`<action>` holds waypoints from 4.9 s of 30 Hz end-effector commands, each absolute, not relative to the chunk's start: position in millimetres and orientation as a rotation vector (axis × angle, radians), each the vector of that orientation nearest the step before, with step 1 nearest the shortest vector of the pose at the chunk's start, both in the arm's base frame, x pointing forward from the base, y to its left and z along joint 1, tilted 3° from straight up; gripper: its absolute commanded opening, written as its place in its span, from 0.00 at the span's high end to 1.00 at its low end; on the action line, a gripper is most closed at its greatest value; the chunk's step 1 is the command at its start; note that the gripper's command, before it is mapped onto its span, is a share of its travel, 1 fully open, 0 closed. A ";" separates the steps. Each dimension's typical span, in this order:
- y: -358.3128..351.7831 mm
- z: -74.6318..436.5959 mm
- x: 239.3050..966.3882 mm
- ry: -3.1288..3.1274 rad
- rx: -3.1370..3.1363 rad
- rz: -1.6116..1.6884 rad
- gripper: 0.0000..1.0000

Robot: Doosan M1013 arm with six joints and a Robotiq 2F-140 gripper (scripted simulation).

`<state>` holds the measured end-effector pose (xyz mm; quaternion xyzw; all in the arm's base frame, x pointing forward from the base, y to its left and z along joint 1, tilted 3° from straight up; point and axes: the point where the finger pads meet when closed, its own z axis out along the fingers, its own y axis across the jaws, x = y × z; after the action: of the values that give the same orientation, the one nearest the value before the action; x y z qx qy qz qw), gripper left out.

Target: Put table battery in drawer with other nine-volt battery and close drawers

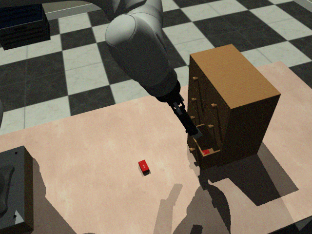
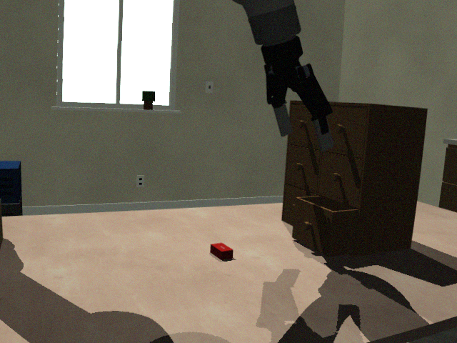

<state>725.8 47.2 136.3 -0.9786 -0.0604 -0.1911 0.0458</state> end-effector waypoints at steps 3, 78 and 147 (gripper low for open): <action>46.6 163.9 709.7 -0.199 -3.056 -0.419 0.00; 37.2 10.9 554.3 -2.465 -1.935 0.087 0.74; 35.0 -41.1 552.2 -2.465 -1.935 0.086 0.74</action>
<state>557.5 36.3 -36.6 -0.6164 -0.7870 0.0249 0.0004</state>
